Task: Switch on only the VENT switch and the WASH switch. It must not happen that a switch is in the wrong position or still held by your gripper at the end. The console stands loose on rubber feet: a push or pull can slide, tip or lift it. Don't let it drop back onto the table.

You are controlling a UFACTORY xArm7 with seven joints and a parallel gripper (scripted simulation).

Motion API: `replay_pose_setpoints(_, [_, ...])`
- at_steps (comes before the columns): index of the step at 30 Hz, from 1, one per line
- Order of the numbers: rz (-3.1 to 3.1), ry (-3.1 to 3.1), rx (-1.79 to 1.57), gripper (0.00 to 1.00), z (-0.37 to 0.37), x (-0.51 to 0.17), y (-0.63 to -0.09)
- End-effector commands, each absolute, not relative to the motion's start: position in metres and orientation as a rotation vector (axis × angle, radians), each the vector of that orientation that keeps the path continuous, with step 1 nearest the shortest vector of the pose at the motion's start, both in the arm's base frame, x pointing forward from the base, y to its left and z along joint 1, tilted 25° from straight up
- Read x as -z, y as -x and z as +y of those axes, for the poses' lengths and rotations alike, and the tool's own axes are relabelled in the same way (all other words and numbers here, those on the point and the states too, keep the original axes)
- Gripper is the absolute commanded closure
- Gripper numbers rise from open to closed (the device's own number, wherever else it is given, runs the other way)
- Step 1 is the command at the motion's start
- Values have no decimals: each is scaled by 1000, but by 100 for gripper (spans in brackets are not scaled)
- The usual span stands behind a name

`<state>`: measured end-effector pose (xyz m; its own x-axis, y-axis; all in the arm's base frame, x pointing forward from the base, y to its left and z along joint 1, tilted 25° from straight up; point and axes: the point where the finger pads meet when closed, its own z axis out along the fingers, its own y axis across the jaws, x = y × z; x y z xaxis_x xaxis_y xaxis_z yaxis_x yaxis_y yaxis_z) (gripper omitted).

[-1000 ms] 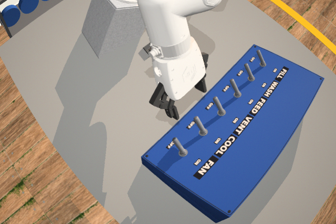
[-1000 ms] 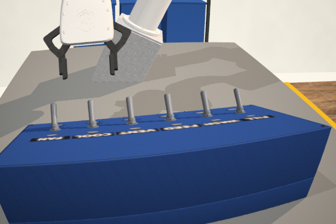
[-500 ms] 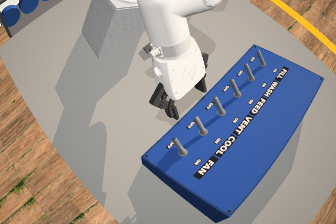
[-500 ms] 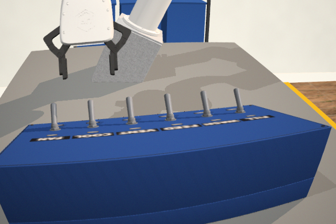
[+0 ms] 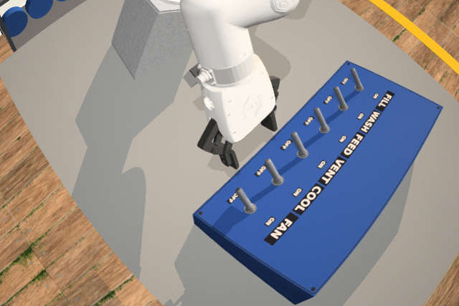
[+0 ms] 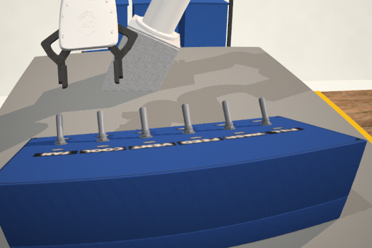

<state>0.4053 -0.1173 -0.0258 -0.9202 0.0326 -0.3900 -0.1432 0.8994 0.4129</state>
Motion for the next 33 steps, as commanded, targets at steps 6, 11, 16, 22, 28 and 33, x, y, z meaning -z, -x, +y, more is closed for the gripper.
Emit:
replay_pose_setpoints(6, [2669,80,-619,0,-141,35,-410])
replay_pose_setpoints(11, [2669,80,-619,0,-157,42,-412])
replay_pose_setpoints(16, [2669,80,-619,0,-167,47,-414])
replay_pose_setpoints(22, [2669,80,-619,0,-171,49,-415])
replay_pose_setpoints(28, [2669,80,-619,0,-172,49,-415])
replay_pose_setpoints(33, [2669,80,-619,0,-172,49,-415])
